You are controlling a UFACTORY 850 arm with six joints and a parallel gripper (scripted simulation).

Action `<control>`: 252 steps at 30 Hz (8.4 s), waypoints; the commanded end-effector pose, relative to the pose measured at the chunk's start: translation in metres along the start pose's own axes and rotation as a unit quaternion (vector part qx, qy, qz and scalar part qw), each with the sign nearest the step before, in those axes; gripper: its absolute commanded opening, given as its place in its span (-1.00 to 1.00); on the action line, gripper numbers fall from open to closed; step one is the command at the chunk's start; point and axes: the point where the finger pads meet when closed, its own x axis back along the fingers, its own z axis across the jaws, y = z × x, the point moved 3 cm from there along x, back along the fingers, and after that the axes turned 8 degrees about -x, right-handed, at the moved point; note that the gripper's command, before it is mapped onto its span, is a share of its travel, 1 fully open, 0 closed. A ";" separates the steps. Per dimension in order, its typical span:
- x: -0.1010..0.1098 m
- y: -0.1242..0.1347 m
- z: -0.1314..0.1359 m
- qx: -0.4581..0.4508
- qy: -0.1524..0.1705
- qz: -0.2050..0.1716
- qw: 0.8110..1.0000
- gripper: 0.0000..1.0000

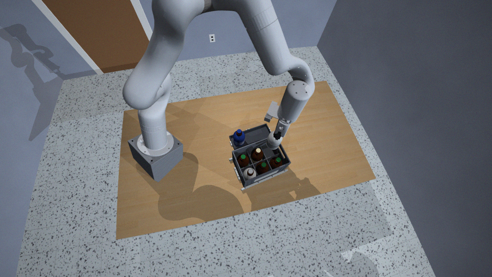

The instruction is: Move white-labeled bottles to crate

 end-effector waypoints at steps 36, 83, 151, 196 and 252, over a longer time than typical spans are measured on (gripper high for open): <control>-0.028 0.001 0.001 0.000 0.000 -0.001 1.000 -1.00; -0.079 0.001 0.000 0.000 0.000 -0.001 1.000 -1.00; -0.137 0.001 0.000 0.000 0.000 -0.001 1.000 -1.00; -0.148 0.001 0.000 0.000 0.000 -0.001 1.000 -1.00; -0.153 0.001 0.000 0.000 0.000 -0.001 1.000 -1.00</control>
